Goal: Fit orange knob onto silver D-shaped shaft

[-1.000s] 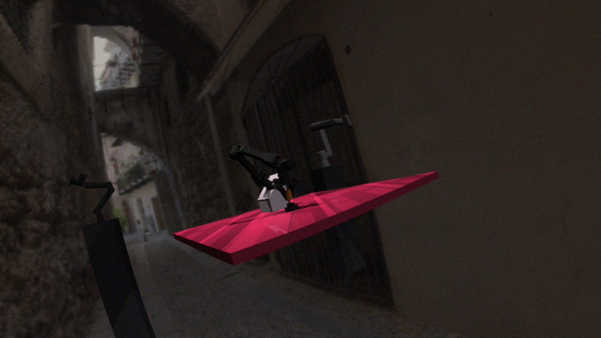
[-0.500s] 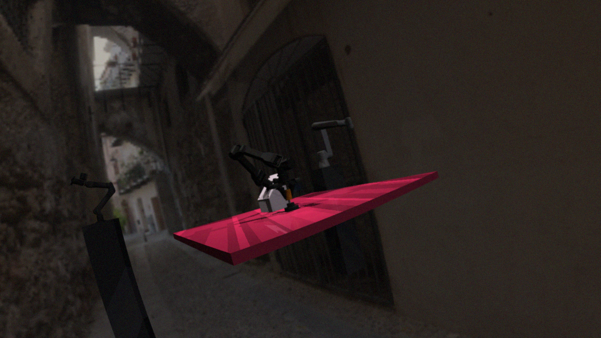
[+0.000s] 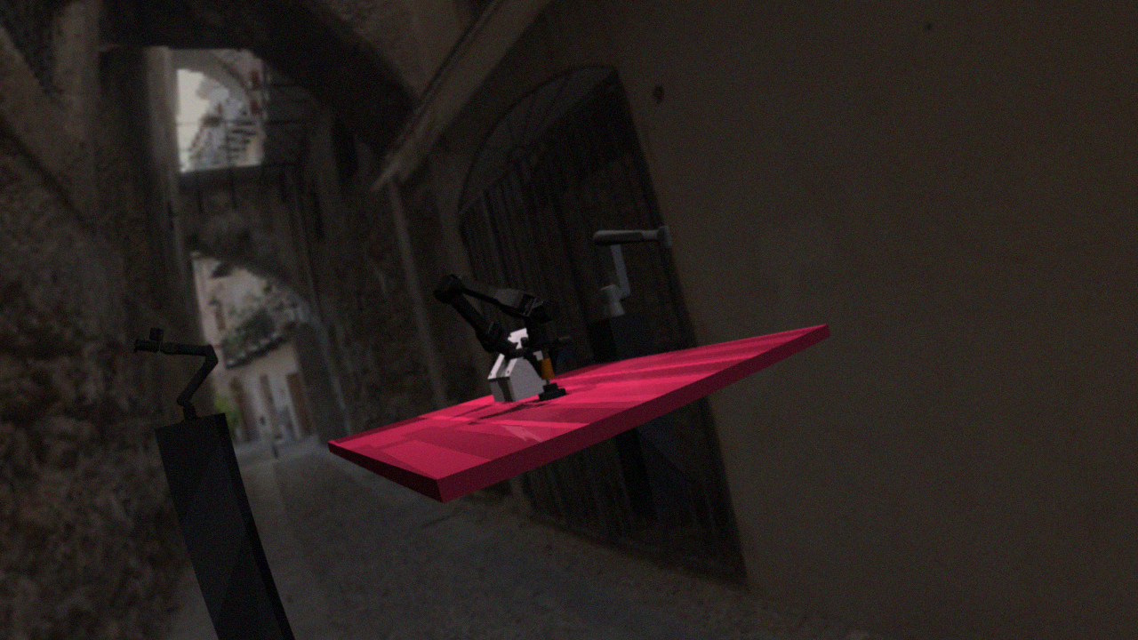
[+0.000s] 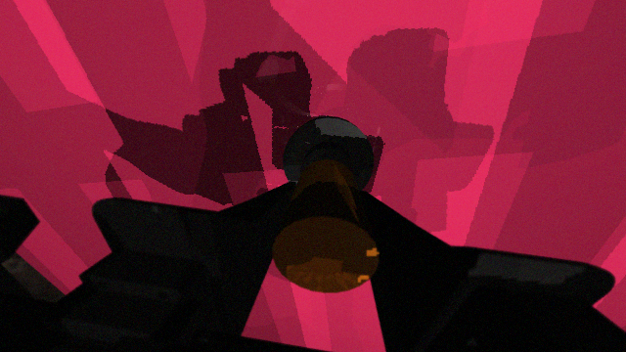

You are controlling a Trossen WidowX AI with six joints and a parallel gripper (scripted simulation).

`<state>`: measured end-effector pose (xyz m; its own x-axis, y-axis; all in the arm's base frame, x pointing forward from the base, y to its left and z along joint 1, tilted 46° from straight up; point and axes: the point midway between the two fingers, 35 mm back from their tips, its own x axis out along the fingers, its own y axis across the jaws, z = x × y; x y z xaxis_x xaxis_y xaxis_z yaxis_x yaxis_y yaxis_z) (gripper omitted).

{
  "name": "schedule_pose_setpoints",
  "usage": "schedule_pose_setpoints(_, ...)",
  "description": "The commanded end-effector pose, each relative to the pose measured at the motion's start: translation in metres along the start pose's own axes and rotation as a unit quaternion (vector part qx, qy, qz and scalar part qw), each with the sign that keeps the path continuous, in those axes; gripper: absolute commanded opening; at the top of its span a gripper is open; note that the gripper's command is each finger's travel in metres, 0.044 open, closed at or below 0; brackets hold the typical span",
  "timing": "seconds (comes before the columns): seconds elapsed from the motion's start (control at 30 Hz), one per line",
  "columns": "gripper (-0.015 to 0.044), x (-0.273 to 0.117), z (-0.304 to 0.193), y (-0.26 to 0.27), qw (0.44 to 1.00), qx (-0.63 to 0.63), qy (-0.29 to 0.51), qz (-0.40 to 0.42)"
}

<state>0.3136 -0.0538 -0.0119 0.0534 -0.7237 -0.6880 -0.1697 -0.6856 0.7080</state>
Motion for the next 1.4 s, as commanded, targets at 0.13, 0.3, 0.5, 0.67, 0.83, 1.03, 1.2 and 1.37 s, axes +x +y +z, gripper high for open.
schedule_pose_setpoints(0.13,0.0,0.0009,-0.0011,-0.0002,1.0,0.004,0.0,-0.002)
schedule_pose_setpoints(0.3,0.0,0.0013,-0.0006,-0.0002,1.0,0.004,0.0,-0.002)
schedule_pose_setpoints(0.5,0.0,-0.0029,0.0018,-0.0001,1.0,0.004,0.0,-0.002)
schedule_pose_setpoints(0.67,0.0,-0.0025,0.0033,-0.0002,0.998,0.067,0.0,-0.002)
schedule_pose_setpoints(0.83,0.0,0.0001,0.0052,-0.0008,0.994,0.108,0.0,-0.002)
schedule_pose_setpoints(1.03,0.0,-0.0007,0.0048,-0.0008,0.994,0.108,0.0,-0.002)
schedule_pose_setpoints(1.2,0.0,-0.0014,0.0026,-0.0006,0.994,0.108,0.0,-0.002)
schedule_pose_setpoints(1.37,0.0,-0.0015,0.0005,-0.0003,0.994,0.108,0.0,-0.002)
